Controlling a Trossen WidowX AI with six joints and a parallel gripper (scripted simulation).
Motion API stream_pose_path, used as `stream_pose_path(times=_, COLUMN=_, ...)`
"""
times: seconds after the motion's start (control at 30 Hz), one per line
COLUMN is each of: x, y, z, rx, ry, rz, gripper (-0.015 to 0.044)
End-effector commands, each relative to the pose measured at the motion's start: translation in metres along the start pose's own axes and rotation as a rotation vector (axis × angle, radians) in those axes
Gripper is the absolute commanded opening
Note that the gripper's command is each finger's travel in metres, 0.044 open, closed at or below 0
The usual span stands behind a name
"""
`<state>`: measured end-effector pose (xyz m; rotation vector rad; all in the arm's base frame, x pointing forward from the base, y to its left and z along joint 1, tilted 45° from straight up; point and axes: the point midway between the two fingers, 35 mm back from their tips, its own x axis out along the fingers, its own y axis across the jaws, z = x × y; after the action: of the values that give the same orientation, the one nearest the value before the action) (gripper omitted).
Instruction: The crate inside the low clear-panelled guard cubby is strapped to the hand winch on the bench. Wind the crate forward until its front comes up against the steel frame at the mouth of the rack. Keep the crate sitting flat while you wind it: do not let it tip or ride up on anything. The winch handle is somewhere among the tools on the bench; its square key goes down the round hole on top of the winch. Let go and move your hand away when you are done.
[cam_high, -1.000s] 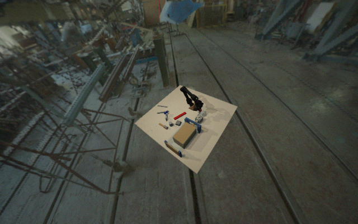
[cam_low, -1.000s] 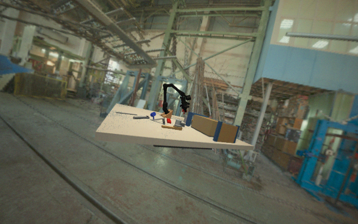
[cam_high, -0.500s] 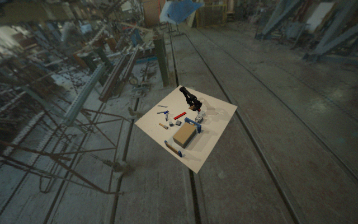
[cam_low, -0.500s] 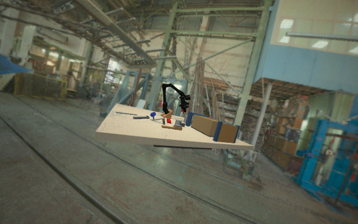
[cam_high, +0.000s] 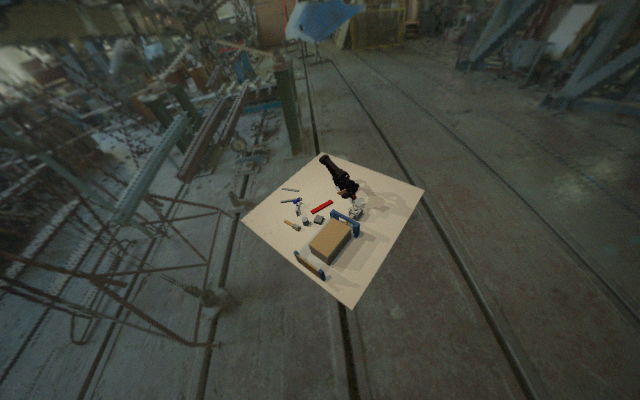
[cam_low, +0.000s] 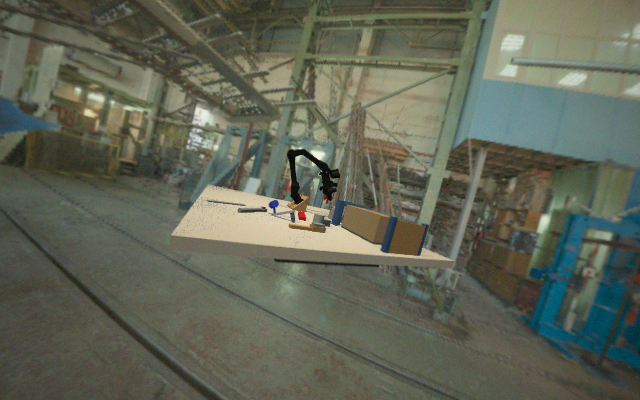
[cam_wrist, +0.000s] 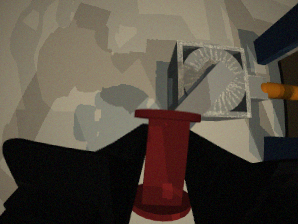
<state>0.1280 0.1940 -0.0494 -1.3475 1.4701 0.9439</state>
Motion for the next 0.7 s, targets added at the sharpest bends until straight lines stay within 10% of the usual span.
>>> stream_pose_path(times=0.0, x=-0.001, y=-0.011, z=-0.009, rx=0.008, ry=0.022, rz=-0.025, gripper=0.0000)
stream_pose_path(times=0.67, x=-0.005, y=-0.037, z=-0.018, rx=0.008, ry=0.023, rz=-0.026, gripper=0.0000)
